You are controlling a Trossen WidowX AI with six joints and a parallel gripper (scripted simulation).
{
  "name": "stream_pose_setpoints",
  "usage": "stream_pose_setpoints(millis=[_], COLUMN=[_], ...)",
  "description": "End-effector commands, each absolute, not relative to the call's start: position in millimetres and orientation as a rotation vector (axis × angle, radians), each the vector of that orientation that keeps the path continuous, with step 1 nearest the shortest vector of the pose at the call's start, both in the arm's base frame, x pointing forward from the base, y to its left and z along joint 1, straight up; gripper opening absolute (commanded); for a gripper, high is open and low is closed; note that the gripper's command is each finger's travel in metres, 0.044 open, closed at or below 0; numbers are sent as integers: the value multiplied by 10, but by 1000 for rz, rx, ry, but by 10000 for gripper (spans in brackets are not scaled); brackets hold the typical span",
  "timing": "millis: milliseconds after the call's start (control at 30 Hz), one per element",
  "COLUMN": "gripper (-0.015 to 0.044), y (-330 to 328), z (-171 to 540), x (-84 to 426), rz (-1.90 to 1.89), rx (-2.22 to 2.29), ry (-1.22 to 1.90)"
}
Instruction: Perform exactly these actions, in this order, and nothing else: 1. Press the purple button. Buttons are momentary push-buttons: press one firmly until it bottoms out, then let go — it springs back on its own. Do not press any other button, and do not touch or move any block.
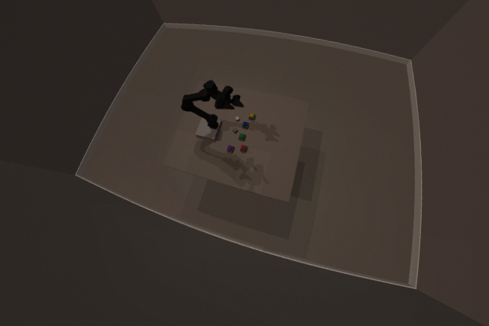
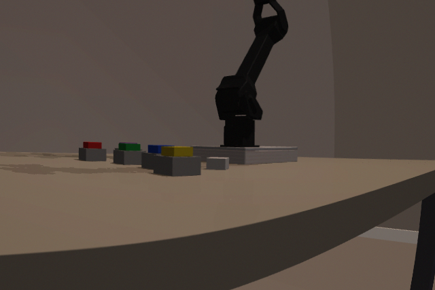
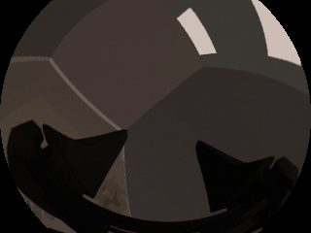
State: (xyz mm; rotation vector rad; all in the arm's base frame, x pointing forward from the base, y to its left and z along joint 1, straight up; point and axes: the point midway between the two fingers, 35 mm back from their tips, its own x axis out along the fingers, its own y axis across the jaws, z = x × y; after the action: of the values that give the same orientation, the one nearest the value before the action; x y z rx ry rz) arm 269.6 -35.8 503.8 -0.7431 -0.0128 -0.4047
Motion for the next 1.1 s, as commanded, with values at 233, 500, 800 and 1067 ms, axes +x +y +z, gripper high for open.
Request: stream_pose_setpoints(millis=[233, 500, 800, 1067], gripper=[400, 400, 400, 269], y=[-1111, -1562, -1553, -1568], z=[3147, 1781, 1316, 874], x=[3187, 2540, 2011, 2033], rz=[-235, -77, 7, 7], rx=[-731, -354, -30, -30], ry=[733, 1309, 1550, 1550])
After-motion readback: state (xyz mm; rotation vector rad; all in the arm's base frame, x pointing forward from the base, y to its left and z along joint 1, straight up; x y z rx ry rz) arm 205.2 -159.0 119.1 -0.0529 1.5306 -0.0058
